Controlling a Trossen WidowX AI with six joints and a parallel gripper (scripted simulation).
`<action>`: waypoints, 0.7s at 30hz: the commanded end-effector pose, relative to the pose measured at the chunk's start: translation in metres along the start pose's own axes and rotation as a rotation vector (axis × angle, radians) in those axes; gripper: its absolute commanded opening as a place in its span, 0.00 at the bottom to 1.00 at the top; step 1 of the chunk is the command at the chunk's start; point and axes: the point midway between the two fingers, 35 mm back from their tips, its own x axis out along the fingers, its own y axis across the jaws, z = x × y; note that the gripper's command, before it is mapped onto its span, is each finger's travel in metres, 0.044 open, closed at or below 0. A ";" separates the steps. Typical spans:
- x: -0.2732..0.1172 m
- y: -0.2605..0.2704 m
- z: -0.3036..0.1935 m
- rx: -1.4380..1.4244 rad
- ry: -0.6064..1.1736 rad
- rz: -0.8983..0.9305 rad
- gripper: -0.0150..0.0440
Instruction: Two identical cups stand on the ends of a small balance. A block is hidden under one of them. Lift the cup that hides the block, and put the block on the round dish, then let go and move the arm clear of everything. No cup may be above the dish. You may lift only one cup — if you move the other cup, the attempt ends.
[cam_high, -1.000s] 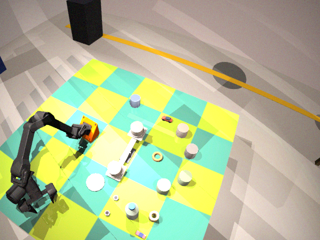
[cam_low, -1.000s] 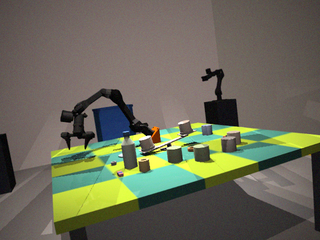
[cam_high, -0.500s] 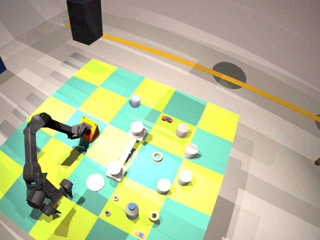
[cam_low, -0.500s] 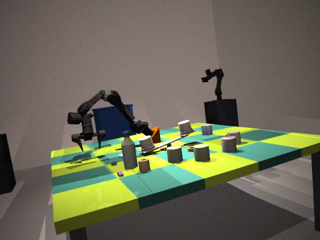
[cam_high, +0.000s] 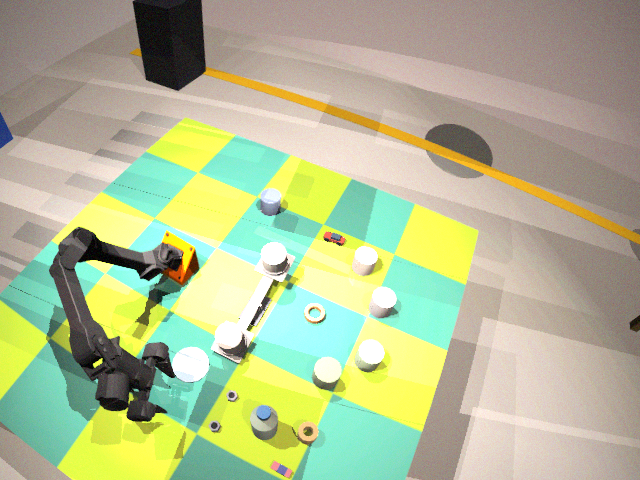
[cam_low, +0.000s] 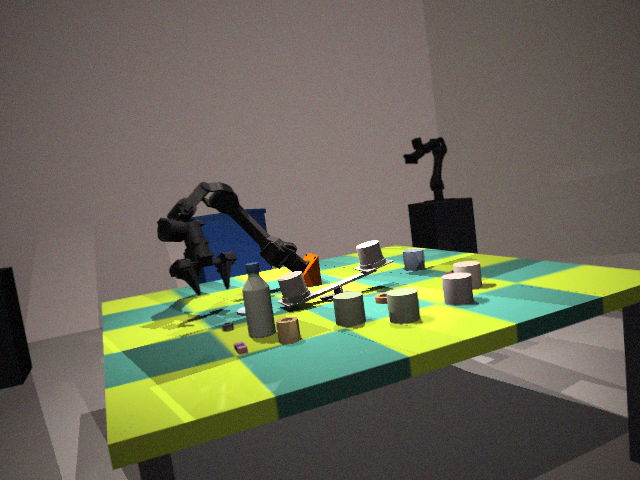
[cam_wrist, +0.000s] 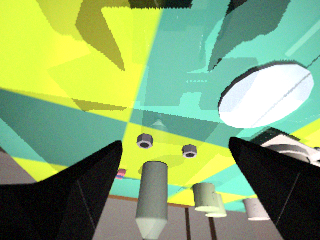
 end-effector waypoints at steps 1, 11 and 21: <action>0.004 -0.016 -0.018 -0.108 0.008 -0.040 1.00; 0.006 -0.057 -0.063 -0.390 0.035 -0.113 1.00; 0.001 -0.101 -0.099 -0.693 0.055 -0.163 1.00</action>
